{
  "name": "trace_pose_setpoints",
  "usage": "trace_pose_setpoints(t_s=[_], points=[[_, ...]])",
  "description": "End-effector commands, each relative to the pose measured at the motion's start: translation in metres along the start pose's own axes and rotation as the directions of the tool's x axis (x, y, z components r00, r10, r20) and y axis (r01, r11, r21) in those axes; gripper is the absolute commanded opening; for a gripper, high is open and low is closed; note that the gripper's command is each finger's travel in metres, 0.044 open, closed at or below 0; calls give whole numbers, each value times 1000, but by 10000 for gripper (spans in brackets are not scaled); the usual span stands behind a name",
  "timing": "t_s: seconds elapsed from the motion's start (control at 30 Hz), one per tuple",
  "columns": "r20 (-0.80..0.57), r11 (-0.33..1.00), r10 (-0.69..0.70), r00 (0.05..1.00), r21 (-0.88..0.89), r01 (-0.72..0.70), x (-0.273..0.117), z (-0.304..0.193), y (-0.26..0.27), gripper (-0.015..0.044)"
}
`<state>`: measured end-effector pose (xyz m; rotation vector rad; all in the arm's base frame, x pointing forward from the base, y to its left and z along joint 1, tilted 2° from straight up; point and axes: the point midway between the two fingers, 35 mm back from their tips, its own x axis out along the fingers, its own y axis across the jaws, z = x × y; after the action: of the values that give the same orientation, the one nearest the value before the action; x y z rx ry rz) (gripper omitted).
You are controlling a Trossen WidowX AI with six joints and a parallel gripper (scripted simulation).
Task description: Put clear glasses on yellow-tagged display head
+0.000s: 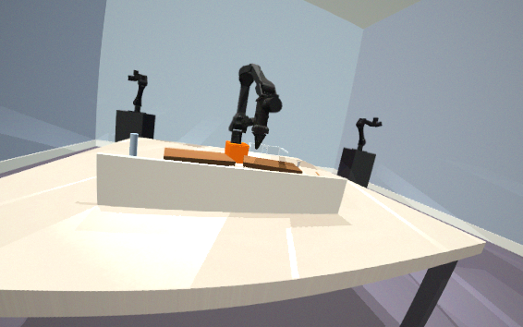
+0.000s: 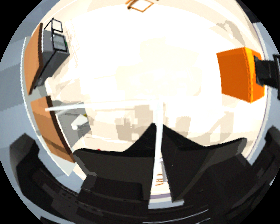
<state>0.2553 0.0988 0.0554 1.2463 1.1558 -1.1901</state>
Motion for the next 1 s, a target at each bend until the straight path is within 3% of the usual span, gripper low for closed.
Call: trace_pose_setpoints(t_s=[0.0,0.97], points=[[10,1000,-11,1000,-5,11,6,0,-2,0],[23,1000,-13,1000,-5,13,24,0,-2,0]])
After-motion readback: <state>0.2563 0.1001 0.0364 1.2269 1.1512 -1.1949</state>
